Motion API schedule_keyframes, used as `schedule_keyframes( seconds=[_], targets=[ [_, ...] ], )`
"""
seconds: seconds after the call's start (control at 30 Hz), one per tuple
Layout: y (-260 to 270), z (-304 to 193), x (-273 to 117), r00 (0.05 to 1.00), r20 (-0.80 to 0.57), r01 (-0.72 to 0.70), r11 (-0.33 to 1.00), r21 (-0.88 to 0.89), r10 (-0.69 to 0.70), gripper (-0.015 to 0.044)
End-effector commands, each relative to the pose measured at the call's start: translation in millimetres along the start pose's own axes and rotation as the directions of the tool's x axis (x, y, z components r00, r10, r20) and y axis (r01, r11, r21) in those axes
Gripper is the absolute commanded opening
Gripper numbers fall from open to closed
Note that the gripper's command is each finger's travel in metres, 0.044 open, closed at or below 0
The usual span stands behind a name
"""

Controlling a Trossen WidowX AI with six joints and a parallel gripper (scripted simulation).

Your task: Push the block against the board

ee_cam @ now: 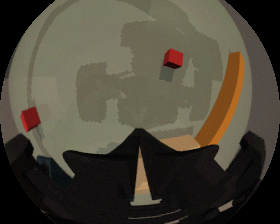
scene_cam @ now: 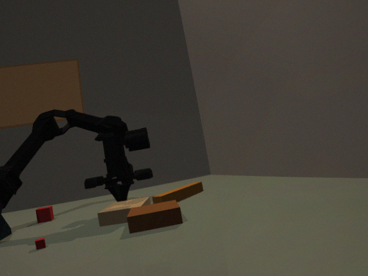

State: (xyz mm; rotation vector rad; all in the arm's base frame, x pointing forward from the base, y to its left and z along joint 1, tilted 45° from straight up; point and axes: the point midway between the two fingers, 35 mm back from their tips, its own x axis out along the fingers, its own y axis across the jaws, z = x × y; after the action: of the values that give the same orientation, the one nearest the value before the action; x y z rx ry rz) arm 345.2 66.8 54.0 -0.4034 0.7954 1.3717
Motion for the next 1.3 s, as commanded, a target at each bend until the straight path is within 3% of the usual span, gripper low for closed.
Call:
schedule_keyframes(
  seconds=[0.0, 0.67, 0.9, 1.27],
  targets=[
    [-1, 7, 0, 1.000, -0.003, 0.000, 1.000, 0.000, 0.000, 0.0000],
    [-1, 39, 0, 1.000, 0.002, -0.002, 1.000, -0.001, 0.002, 0.0000],
    [-2, 33, -54, 1.000, 0.000, -0.002, 1.000, 0.000, 0.002, 0.0000],
    [5, 7, -42, 1.000, -0.001, -0.002, 1.000, -0.016, 0.002, 0.0000]
  ],
)
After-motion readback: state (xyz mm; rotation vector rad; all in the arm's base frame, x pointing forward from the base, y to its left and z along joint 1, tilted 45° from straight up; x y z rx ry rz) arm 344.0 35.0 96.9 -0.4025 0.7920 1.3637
